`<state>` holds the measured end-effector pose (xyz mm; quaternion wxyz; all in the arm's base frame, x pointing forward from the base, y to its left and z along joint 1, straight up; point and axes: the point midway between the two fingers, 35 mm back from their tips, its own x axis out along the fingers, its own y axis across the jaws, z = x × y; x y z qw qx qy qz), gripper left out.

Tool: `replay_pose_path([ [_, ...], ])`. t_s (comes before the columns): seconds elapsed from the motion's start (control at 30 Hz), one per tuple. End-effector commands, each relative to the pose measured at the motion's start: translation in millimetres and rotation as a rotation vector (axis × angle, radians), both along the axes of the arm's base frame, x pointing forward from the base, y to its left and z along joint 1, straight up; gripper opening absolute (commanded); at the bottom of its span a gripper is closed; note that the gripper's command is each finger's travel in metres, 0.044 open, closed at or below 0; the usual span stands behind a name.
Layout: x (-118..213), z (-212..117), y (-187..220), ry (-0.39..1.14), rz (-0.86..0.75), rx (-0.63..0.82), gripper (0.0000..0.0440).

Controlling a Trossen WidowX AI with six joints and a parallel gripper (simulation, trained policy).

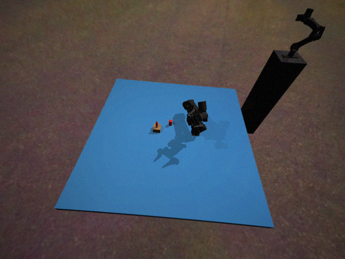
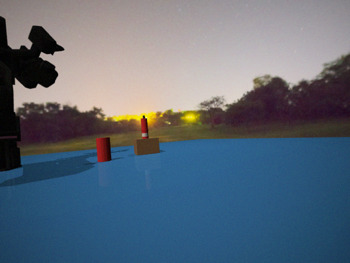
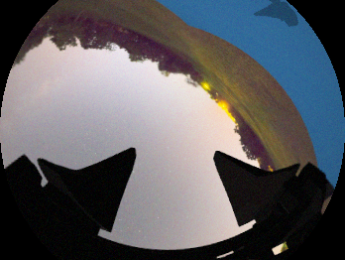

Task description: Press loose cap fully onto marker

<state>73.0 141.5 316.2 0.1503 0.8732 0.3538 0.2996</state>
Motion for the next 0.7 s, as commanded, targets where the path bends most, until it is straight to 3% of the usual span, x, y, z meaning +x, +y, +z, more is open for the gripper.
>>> replay_pose_path([
  [0.0,0,0,1,-0.002,0.0,-0.005,0.0375],
  [0.17,-1,0,3,-0.02,0.001,-0.033,0.0249],
  [0.23,-1,0,5,-0.028,0.003,-0.046,0.0218],
  [0.67,-4,-2,14,-0.059,0.029,-0.14,0.0248],
])
